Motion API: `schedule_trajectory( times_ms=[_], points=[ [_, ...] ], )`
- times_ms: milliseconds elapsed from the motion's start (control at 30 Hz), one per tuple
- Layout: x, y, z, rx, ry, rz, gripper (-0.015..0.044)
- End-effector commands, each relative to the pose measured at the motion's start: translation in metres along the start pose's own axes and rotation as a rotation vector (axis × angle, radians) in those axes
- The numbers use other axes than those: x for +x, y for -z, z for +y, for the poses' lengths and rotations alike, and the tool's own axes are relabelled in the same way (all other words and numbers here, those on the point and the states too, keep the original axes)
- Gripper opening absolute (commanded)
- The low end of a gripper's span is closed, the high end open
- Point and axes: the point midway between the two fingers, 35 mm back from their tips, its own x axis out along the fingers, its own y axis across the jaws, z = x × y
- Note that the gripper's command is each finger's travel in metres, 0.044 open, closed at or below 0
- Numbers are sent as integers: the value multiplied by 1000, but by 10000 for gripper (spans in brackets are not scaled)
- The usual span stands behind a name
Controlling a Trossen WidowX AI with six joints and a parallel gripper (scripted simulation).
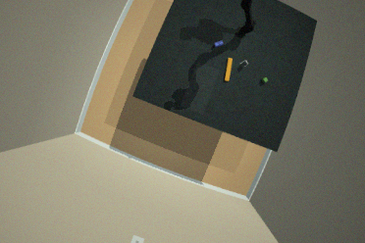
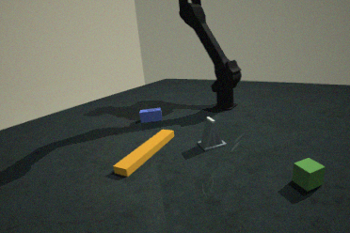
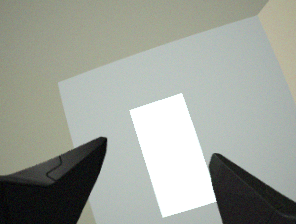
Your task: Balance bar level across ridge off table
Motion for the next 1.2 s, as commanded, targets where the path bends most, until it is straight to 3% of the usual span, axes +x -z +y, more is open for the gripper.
schedule_trajectory(
  times_ms=[0,500,1167],
  points=[
    [-6,24,33,25,-77,79,315],
    [-63,119,131,60,-392,417,315],
    [-204,242,174,27,-659,934,315]
  ],
)
